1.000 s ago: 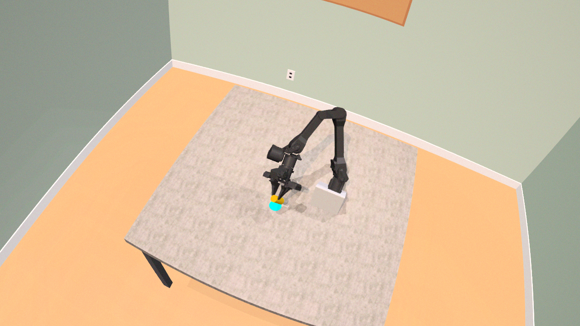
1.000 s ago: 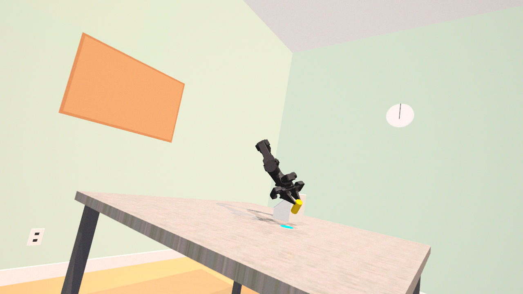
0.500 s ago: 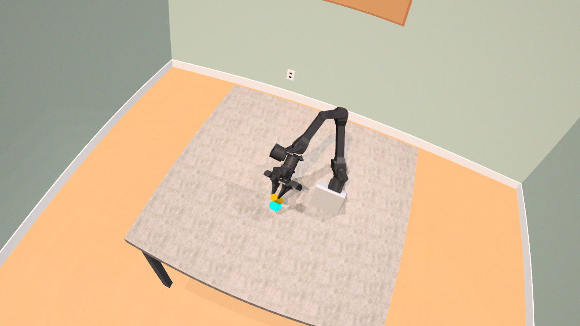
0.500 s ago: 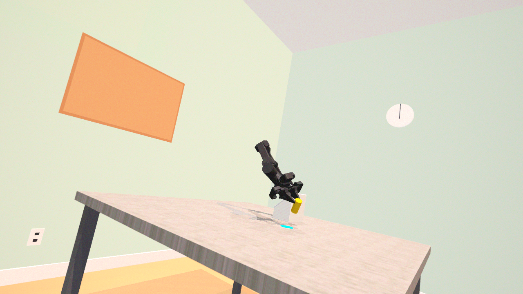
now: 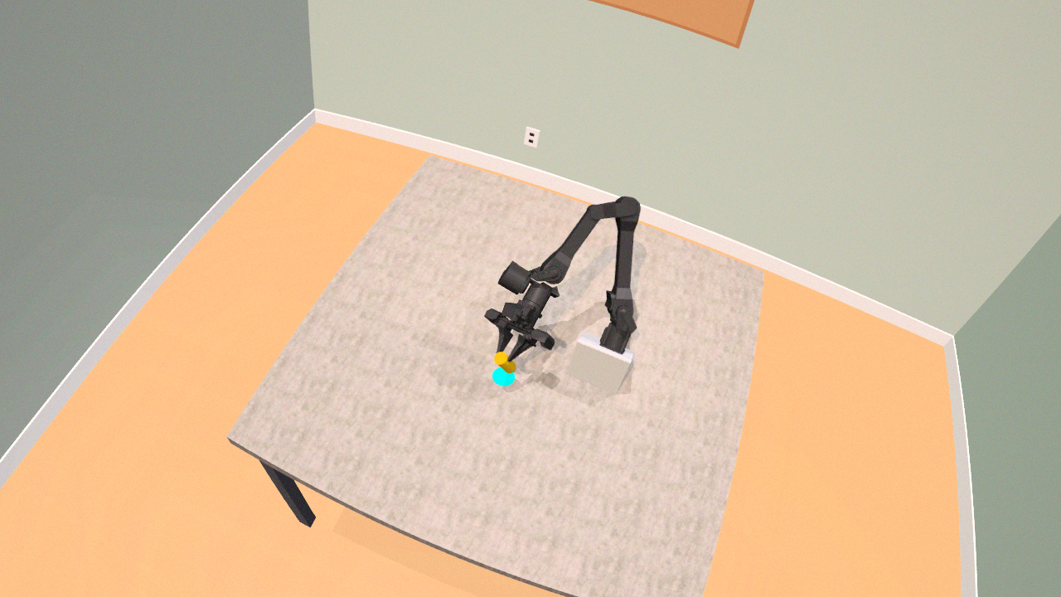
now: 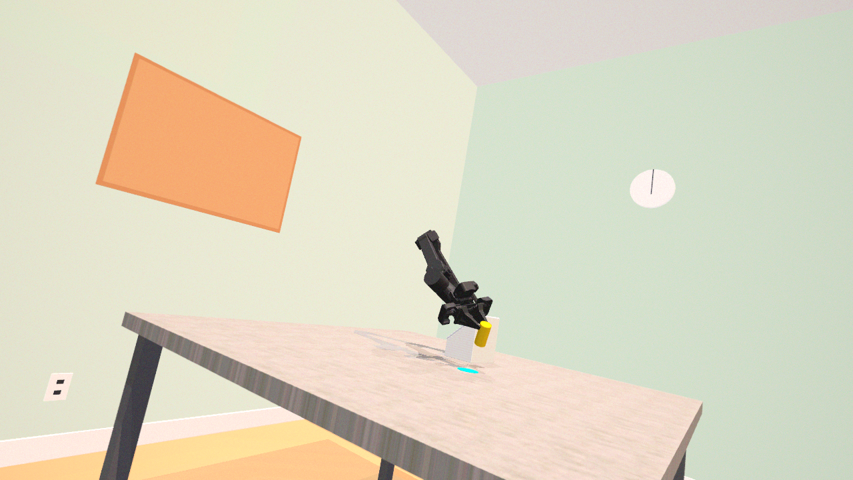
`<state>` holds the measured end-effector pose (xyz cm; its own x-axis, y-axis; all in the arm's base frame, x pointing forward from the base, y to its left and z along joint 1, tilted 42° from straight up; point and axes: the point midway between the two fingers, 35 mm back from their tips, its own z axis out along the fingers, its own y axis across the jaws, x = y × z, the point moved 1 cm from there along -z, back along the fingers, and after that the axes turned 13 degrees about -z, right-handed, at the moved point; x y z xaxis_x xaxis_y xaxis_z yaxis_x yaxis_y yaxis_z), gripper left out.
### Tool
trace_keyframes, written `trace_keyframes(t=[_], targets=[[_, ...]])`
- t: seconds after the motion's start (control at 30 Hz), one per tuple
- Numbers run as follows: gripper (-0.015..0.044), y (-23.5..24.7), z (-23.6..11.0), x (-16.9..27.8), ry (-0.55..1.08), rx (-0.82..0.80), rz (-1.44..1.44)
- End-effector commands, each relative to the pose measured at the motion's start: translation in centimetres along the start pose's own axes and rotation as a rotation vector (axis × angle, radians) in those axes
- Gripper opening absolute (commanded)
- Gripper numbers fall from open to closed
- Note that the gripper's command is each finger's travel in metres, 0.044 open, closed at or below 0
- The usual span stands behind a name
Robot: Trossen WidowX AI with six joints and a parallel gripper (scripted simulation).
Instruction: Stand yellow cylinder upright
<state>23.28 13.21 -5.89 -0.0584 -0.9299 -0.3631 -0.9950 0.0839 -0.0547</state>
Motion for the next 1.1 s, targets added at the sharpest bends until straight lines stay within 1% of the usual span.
trace_keyframes(t=[0.0, 1.07], targets=[[0.0105, 0.1, -0.2, 0.0, -0.027, 0.011, -0.011], [0.0105, 0.3, -2.0, 0.0, -0.224, 0.134, -0.111]])
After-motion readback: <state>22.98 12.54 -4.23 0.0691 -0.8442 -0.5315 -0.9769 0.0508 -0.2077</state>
